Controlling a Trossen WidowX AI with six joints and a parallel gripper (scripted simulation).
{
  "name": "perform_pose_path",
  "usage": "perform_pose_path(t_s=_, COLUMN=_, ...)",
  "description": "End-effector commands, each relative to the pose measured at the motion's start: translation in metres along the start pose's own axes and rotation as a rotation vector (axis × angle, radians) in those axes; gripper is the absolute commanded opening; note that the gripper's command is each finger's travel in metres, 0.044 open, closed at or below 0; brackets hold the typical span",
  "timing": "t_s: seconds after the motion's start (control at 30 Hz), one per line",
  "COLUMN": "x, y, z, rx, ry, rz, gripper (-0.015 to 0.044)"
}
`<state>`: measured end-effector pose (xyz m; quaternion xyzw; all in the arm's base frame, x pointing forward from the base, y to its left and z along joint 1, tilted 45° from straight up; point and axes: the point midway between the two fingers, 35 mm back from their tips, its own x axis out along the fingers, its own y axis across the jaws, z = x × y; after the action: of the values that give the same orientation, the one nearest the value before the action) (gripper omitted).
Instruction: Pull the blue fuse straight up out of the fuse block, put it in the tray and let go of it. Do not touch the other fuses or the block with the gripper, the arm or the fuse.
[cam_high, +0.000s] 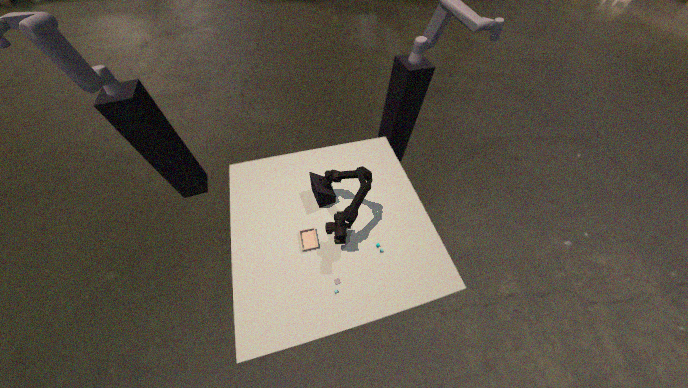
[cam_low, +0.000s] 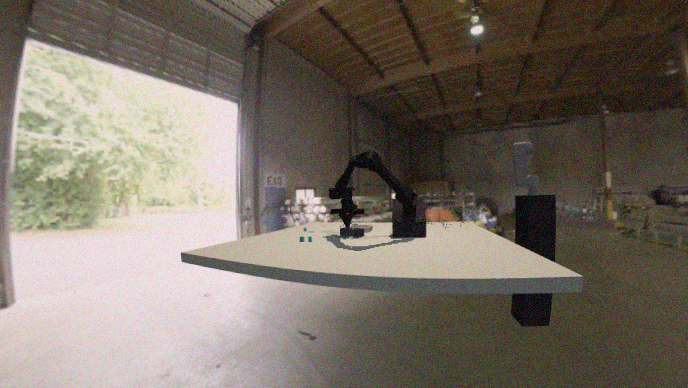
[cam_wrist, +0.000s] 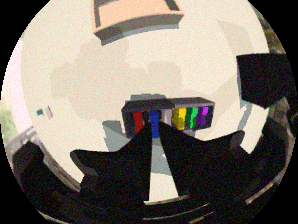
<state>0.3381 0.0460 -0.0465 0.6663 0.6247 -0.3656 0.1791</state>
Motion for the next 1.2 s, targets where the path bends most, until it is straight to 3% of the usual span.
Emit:
perform_pose_path(t_s=0.0, x=-0.004, y=0.0, z=0.0, rx=-0.004, ry=-0.004, rz=0.003, gripper=0.0)
perform_pose_path(t_s=1.17, x=-0.022, y=0.0, z=0.0, rx=-0.002, ry=-0.002, rz=0.005, gripper=0.0)
